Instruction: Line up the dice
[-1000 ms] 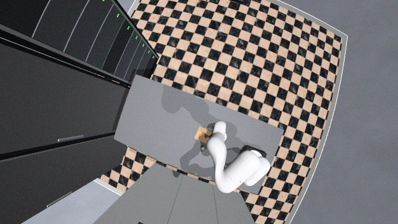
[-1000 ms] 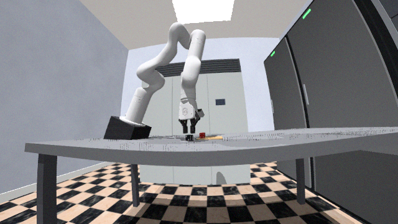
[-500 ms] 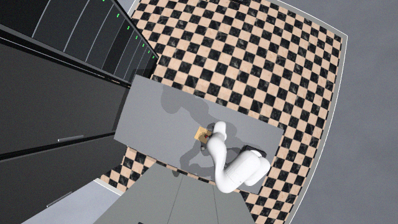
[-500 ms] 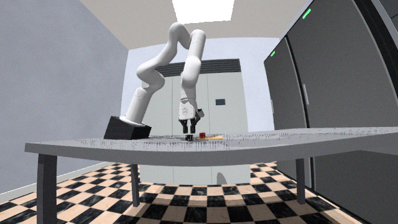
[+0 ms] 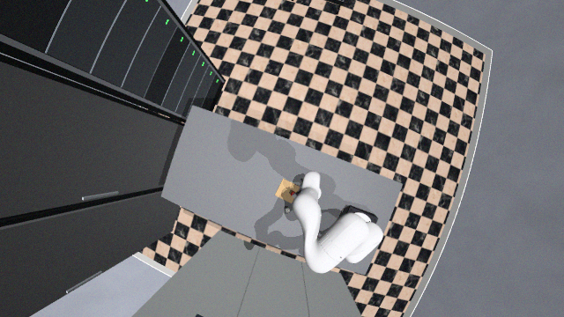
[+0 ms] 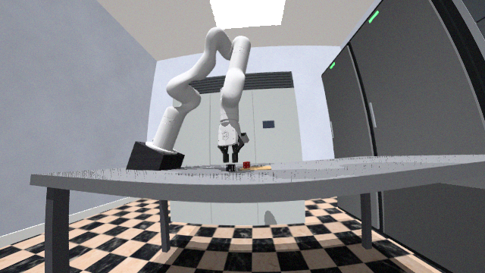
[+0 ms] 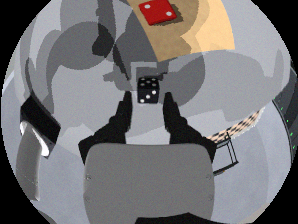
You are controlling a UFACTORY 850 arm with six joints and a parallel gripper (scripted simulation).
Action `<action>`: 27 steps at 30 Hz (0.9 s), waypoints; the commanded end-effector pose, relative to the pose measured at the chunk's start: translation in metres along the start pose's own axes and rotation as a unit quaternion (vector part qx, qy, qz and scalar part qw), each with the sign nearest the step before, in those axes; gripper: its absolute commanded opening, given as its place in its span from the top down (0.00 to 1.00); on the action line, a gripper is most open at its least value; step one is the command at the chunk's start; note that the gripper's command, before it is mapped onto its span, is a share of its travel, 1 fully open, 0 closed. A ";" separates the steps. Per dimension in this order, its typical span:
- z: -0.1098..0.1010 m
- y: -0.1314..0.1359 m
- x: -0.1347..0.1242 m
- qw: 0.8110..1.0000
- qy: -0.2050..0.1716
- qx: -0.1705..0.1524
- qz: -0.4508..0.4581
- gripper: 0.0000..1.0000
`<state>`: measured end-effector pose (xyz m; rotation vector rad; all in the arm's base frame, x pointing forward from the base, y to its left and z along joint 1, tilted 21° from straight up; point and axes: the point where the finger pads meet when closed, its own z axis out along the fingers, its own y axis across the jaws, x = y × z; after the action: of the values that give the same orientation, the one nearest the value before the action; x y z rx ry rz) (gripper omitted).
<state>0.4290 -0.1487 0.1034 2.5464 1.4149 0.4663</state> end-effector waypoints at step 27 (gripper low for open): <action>0.002 0.001 0.000 1.000 0.000 -0.001 0.000 0.53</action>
<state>0.4295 -0.1487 0.1021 2.5467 1.4150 0.4664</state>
